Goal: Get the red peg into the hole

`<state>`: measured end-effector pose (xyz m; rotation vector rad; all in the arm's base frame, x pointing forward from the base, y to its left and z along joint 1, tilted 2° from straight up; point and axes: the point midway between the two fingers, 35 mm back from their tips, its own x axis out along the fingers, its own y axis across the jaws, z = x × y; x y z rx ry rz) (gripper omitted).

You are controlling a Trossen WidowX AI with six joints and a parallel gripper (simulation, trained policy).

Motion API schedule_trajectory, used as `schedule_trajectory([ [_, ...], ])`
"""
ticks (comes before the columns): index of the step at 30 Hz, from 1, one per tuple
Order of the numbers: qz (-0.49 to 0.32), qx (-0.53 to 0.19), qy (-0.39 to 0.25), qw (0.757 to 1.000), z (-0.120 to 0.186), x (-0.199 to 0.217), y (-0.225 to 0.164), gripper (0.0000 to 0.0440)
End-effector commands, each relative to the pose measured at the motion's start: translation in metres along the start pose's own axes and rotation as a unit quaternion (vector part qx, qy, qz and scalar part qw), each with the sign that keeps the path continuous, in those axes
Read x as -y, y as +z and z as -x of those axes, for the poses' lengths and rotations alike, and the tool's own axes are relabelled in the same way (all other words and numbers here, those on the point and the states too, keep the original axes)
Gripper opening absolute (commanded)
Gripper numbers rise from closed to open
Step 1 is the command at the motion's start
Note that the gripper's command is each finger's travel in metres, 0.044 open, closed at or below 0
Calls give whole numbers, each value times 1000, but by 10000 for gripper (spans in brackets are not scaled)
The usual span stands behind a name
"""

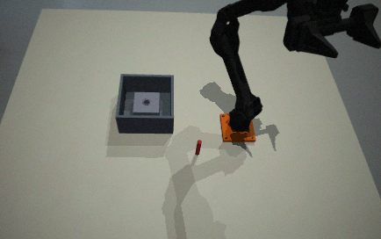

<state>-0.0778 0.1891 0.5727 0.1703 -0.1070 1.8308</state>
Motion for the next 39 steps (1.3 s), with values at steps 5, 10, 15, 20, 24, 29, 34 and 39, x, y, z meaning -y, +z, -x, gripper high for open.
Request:
schedule_trajectory([
  [5,-40,-106,-77,991,-21,29,-69,440],
  [10,-83,-160,-135,974,-24,53,-106,440],
  [15,-130,-205,-195,950,-21,79,-141,440],
  [20,-179,-241,-255,919,-13,103,-171,440],
  [24,-220,-262,-302,890,-3,121,-194,440],
  [29,-270,-283,-360,847,12,141,-219,440],
  [34,-319,-296,-415,799,29,159,-243,440],
  [39,-367,-304,-467,745,48,174,-265,440],
])
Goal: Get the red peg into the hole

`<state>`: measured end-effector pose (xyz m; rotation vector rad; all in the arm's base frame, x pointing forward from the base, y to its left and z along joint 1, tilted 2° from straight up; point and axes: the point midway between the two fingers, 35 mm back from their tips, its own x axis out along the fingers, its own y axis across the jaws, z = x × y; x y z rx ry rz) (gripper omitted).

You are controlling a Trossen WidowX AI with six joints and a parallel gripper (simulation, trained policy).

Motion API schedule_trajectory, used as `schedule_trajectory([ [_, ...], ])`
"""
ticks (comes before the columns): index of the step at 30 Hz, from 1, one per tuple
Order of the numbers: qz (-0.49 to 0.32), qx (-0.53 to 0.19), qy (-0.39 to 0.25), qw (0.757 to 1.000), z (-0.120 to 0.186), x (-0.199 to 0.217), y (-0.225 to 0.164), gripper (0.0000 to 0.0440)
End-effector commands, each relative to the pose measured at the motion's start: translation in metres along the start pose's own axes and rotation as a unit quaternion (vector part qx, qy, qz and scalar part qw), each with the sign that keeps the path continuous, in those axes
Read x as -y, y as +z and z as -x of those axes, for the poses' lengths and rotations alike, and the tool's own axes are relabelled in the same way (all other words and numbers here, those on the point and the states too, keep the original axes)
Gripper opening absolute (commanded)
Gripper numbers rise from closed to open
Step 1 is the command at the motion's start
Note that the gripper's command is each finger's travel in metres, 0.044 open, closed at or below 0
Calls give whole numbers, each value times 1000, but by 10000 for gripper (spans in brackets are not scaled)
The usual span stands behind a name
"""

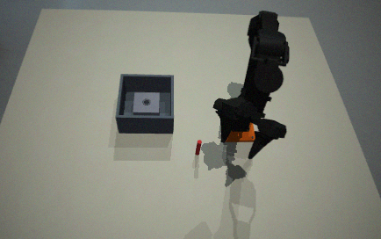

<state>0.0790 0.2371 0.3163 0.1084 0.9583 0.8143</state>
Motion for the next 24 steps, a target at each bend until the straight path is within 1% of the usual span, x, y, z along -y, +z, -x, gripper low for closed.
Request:
schedule_trajectory([
  [1,-45,-22,-36,998,-12,19,-6,440],
  [6,-113,-45,-88,989,-25,47,-12,440],
  [12,-194,-72,-148,967,-37,79,-23,440],
  [18,-273,-96,-206,935,-47,109,-37,440],
  [24,-349,-115,-262,892,-56,138,-52,440],
])
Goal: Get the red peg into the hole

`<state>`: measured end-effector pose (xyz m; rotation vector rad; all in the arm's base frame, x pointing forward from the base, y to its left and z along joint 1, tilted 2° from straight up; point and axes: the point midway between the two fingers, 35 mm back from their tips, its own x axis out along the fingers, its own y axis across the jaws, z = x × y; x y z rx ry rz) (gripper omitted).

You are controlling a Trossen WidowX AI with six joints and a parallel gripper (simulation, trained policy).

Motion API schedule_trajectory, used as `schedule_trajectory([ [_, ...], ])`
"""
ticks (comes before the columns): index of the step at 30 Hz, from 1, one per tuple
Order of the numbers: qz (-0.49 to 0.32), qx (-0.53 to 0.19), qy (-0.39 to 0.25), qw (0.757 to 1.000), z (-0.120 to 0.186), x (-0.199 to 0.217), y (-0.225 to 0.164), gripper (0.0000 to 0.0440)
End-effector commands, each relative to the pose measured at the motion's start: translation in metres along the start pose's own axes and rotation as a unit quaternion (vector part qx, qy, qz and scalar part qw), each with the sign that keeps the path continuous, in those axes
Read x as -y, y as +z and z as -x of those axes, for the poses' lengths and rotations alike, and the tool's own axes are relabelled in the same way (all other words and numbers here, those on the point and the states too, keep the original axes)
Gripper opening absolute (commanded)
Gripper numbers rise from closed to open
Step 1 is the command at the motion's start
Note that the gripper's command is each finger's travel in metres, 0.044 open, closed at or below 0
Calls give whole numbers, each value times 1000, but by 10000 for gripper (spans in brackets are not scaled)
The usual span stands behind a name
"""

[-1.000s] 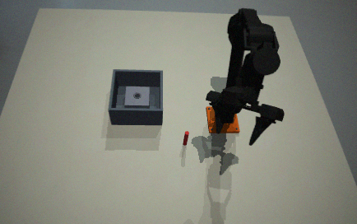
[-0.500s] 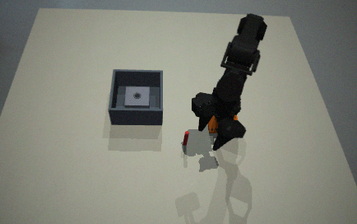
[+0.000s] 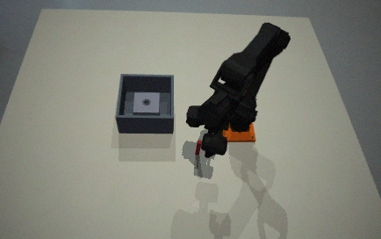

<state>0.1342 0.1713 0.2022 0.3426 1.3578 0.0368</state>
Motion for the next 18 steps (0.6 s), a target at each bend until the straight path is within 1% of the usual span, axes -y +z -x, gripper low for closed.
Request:
schedule_trajectory([
  [1,-48,-17,-36,998,-16,15,1,440],
  [9,-149,-33,-97,984,-48,39,6,440],
  [18,-207,-24,-128,970,-86,55,12,440],
])
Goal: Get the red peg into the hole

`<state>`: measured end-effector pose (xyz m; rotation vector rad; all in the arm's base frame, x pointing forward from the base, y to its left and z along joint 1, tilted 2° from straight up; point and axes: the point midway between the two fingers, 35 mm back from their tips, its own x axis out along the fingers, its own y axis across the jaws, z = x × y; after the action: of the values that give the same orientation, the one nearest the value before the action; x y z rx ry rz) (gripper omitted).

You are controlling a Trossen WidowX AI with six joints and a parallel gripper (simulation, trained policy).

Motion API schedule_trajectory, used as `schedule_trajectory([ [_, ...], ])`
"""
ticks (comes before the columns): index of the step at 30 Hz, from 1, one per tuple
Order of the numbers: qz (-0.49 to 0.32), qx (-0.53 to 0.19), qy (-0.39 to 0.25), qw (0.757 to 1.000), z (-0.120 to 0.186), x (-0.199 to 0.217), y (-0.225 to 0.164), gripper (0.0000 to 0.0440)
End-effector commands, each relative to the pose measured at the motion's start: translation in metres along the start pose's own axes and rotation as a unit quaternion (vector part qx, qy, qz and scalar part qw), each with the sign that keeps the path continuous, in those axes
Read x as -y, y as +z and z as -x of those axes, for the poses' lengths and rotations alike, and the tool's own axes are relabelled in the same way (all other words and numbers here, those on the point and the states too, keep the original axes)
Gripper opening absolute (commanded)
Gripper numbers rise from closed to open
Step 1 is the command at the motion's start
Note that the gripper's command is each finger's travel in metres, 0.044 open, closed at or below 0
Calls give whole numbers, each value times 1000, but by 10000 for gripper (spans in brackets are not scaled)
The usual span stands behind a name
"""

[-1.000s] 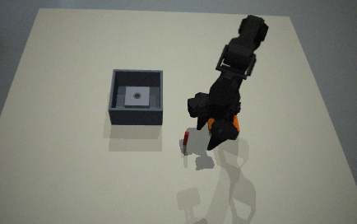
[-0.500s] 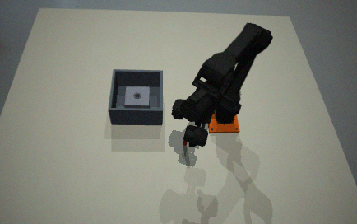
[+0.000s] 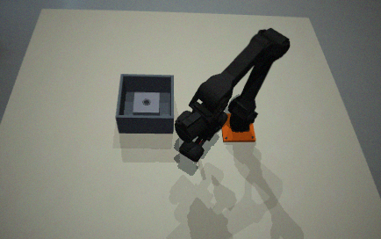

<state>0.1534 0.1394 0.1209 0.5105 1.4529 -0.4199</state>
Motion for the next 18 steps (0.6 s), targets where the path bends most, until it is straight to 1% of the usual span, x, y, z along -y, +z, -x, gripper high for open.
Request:
schedule_trajectory([
  [1,-19,7,-13,1000,-17,3,4,440],
  [9,-34,25,-18,999,-53,4,11,439],
  [11,-34,28,-22,999,-59,5,13,427],
  [13,-35,29,-27,999,-66,7,13,386],
  [18,-40,27,-45,998,-79,11,14,255],
])
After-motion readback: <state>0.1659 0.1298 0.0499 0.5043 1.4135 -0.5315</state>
